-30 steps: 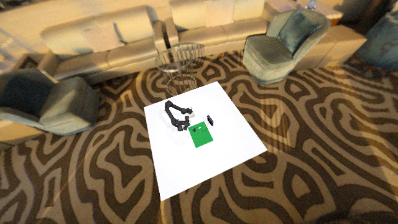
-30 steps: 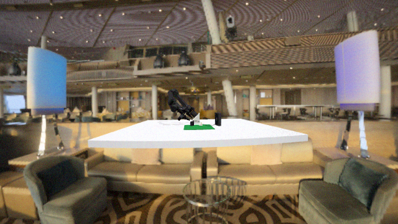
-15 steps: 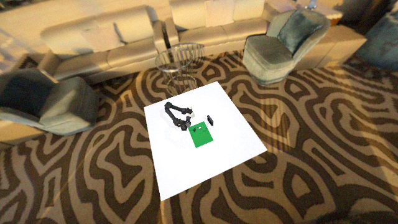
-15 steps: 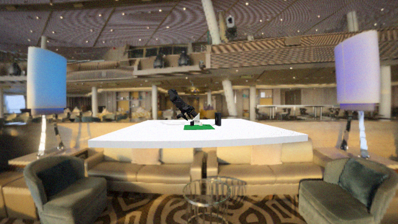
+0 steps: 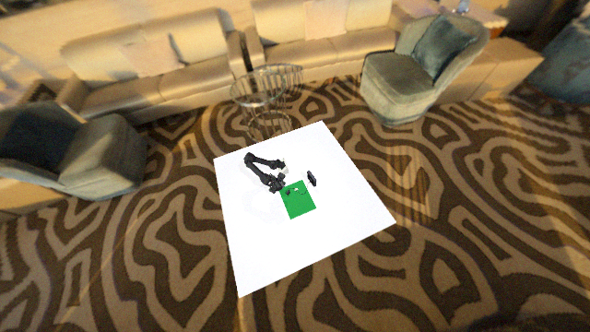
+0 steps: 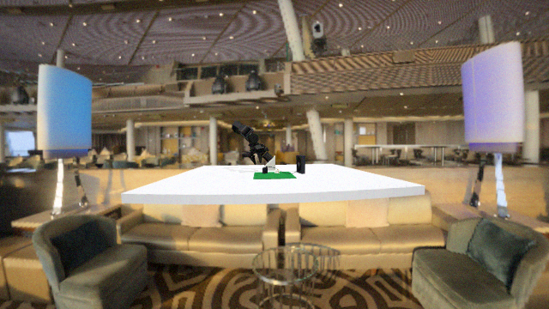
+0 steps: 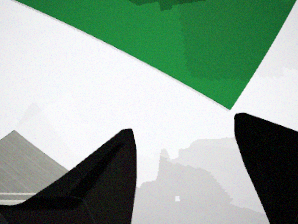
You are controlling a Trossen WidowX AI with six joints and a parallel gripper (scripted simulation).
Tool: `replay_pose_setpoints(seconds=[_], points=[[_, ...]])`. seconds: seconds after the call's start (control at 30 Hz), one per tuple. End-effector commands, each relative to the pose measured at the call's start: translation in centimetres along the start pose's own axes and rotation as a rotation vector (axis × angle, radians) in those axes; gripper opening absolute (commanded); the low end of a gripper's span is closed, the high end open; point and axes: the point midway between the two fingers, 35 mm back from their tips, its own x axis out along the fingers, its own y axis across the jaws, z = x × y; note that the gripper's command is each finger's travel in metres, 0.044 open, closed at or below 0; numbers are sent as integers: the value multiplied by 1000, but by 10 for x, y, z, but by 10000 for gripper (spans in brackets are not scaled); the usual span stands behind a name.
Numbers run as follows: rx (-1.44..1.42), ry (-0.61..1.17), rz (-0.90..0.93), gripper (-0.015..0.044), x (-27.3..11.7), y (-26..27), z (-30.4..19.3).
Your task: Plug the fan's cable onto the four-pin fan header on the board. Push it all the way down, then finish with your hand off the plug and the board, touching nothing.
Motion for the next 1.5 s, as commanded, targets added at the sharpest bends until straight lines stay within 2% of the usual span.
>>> replay_pose_setpoints(seconds=[0.0, 0.27, 0.33, 0.5, 0.63, 1.0, 1.17, 1.47], points=[[29, 25, -91, 205, -7, -5, 6], [79, 27, -240, 205, -21, -11, 15], [61, 22, -184, 205, -16, -8, 10], [121, 18, -192, 336, -20, -10, 14], [431, -15, -198, 440, -38, -8, 32], [1317, -123, -207, 440, -89, 11, 84], [1512, -152, -206, 440, -99, 18, 94], [1523, -153, -205, 440, -99, 18, 95]])
